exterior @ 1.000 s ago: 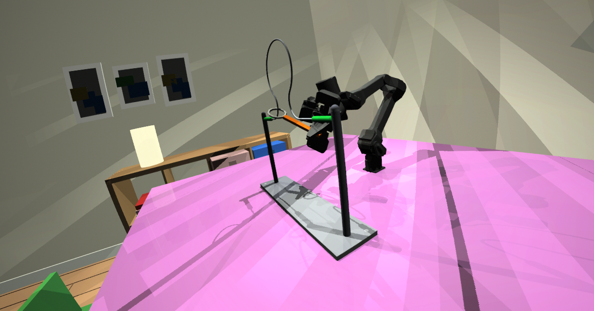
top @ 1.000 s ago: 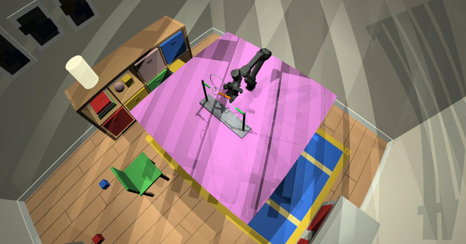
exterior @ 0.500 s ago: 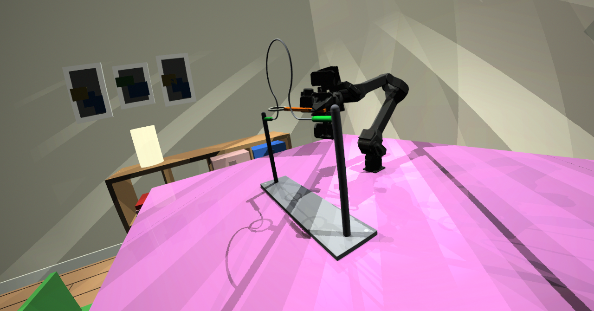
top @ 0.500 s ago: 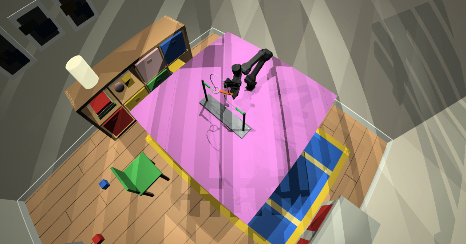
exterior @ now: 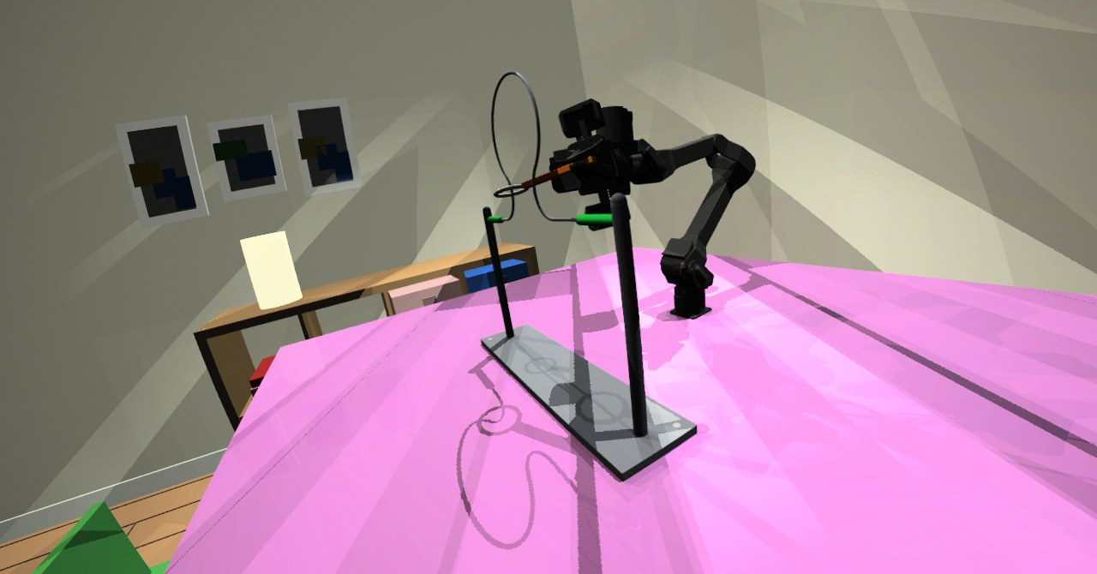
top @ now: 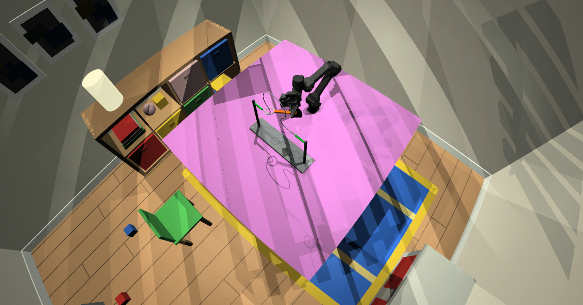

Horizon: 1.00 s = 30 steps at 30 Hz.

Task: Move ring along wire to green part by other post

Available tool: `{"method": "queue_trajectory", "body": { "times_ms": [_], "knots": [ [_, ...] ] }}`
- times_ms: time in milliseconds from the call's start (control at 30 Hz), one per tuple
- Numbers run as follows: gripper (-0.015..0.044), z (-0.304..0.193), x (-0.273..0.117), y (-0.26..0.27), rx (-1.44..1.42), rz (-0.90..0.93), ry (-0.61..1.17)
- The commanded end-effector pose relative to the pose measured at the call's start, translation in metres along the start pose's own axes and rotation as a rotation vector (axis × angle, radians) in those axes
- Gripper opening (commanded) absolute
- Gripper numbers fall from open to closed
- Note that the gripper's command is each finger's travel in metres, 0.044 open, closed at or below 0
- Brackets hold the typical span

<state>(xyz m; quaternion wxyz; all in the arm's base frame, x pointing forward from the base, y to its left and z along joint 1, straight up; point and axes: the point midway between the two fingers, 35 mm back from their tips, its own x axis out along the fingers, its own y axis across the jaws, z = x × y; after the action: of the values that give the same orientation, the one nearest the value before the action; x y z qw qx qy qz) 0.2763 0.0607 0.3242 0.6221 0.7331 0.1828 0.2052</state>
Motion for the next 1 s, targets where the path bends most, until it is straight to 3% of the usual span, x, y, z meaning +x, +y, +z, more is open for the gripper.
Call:
{"method": "queue_trajectory", "body": {
  "times_ms": [0, 367, 967],
  "knots": [
    [-0.015, -0.001, -0.001, 0.015, 0.071, 0.048, 0.009],
    [-0.015, 0.006, -0.007, 0.05, 0.266, 0.164, 0.019],
    [-0.015, 0.021, -0.007, 0.084, 0.413, 0.205, -0.047]
  ]
}}
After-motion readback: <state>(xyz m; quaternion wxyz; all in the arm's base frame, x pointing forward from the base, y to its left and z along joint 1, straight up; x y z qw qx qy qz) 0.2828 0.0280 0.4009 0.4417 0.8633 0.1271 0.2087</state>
